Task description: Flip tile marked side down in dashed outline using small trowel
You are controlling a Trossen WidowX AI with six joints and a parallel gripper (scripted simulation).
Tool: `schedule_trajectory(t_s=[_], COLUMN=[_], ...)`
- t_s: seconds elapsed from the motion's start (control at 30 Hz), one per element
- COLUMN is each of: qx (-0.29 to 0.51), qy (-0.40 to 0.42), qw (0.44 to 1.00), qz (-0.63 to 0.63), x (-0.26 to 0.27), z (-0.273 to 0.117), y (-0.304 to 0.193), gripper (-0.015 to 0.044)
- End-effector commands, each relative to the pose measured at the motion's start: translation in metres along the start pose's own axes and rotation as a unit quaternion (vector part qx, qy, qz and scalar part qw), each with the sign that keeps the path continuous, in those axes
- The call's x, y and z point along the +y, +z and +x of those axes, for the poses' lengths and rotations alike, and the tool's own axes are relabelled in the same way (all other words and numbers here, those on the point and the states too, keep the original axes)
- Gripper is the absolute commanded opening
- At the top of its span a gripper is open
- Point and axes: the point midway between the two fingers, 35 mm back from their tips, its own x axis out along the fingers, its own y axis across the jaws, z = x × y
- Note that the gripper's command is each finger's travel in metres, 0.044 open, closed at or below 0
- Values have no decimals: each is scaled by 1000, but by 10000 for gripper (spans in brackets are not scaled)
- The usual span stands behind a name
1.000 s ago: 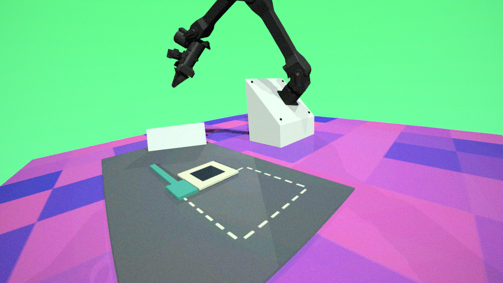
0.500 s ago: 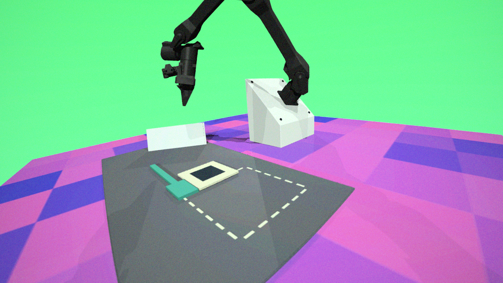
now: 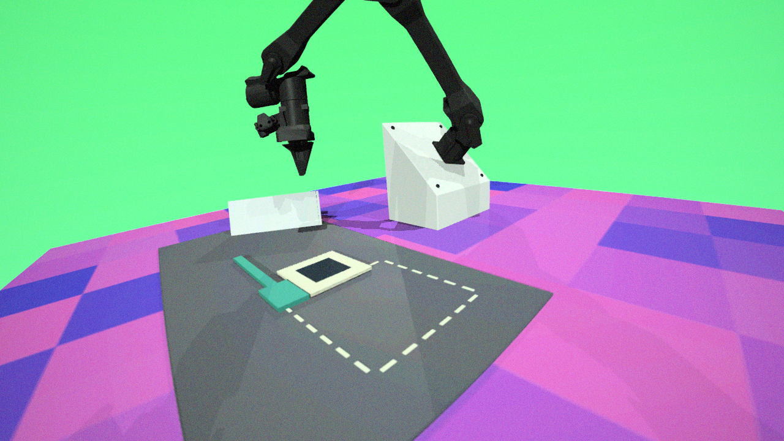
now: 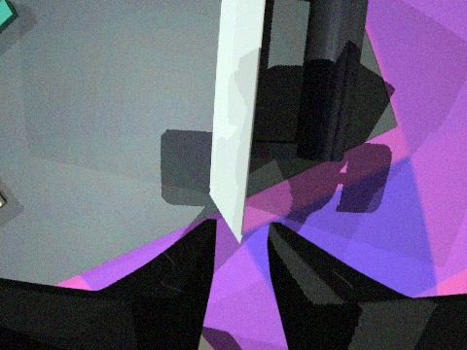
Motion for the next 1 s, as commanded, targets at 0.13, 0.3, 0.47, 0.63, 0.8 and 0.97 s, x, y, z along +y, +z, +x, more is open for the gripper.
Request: schedule_trajectory(t_s=[0.13,0.3,0.47,0.63,0.8,0.97], qx=[-1,0,0,1,1,2], qy=[0,-1,-1,-1,-2,-2], qw=[1000,1000,1000,1000,1000,1000], qz=[0,1,2,3,4,5], x=[0,0,0,0,0,0], z=[2,11,19,27,35,43], y=[0,-1,-3,-5,-7,-9], gripper=[100,100,100,100,100,100])
